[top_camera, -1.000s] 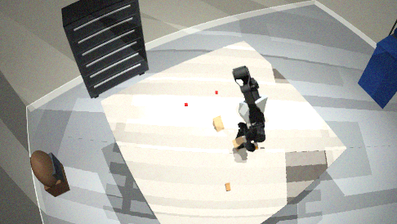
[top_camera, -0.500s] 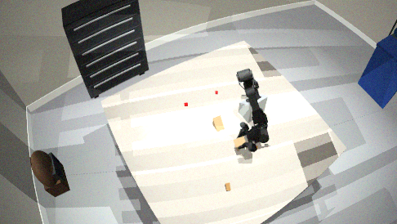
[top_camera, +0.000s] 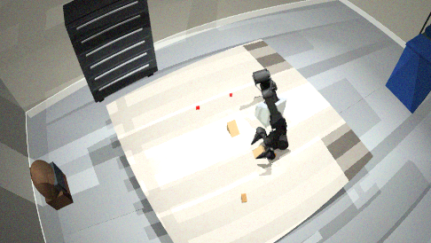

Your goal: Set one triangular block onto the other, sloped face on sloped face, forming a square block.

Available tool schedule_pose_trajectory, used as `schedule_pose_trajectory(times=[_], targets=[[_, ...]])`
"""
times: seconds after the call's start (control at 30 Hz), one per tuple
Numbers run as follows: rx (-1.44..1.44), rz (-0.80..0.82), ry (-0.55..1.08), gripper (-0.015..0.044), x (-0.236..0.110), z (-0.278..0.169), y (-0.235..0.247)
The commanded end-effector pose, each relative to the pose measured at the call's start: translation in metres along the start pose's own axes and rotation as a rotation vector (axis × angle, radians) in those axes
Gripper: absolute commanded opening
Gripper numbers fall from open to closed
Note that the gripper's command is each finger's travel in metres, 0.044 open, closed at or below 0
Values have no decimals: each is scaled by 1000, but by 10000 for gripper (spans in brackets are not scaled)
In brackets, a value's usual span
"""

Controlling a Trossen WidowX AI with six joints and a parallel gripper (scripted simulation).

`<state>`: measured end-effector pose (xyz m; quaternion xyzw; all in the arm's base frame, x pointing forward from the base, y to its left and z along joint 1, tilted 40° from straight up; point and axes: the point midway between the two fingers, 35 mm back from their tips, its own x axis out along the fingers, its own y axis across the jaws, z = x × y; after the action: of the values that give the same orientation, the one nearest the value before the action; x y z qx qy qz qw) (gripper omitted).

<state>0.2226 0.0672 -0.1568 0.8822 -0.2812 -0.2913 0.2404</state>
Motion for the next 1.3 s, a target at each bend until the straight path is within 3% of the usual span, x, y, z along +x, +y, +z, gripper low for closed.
schedule_pose_trajectory(times=[0.0,0.1,0.33,0.67,0.77,1.03,1.27], targets=[[-5,-1,-2,440,0,0,0],[-4,-4,-3,440,-9,-11,-4],[1,-3,-3,440,-68,-71,-3],[1,-3,-3,440,-69,-73,-2],[-11,-13,-7,440,-69,-59,-6],[-15,-15,-47,440,-116,43,-3],[-12,-6,-43,440,-119,51,0]])
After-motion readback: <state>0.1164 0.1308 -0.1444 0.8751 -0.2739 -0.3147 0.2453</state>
